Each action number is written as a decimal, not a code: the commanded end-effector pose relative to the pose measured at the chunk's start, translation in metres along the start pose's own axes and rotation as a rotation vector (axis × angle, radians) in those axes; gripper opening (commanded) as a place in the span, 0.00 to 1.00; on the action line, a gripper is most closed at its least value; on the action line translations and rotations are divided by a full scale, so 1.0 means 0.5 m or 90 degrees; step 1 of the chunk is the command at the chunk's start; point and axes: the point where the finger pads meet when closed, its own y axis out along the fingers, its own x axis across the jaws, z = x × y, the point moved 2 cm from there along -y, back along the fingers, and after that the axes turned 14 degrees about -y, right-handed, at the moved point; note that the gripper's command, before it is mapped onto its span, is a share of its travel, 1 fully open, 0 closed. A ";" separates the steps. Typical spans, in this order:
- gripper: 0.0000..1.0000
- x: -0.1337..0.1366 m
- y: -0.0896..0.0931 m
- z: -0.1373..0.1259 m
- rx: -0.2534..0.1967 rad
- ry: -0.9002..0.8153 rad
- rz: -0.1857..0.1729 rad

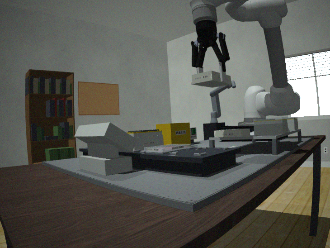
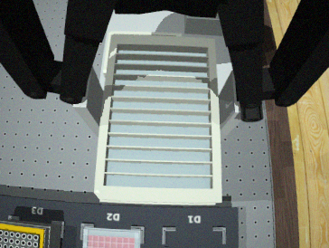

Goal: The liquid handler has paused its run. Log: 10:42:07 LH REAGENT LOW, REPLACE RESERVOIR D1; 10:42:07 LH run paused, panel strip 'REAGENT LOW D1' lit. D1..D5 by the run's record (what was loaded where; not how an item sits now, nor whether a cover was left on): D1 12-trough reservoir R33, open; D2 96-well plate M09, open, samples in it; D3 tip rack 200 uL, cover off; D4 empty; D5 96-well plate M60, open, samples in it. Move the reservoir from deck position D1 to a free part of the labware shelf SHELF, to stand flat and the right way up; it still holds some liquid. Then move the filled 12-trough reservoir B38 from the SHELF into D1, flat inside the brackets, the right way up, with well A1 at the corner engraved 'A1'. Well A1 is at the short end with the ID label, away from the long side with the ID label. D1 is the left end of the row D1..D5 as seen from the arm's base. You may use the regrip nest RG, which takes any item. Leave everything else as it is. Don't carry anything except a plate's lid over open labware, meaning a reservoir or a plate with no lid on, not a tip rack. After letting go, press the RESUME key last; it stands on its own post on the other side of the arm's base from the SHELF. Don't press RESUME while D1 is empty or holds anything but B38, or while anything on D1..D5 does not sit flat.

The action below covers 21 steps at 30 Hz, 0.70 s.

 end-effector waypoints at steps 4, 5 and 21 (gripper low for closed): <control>0.00 -0.029 -0.001 0.007 0.000 0.000 0.000; 0.00 -0.034 -0.001 0.008 0.000 0.000 0.000; 0.00 -0.097 -0.001 0.023 0.000 0.000 0.000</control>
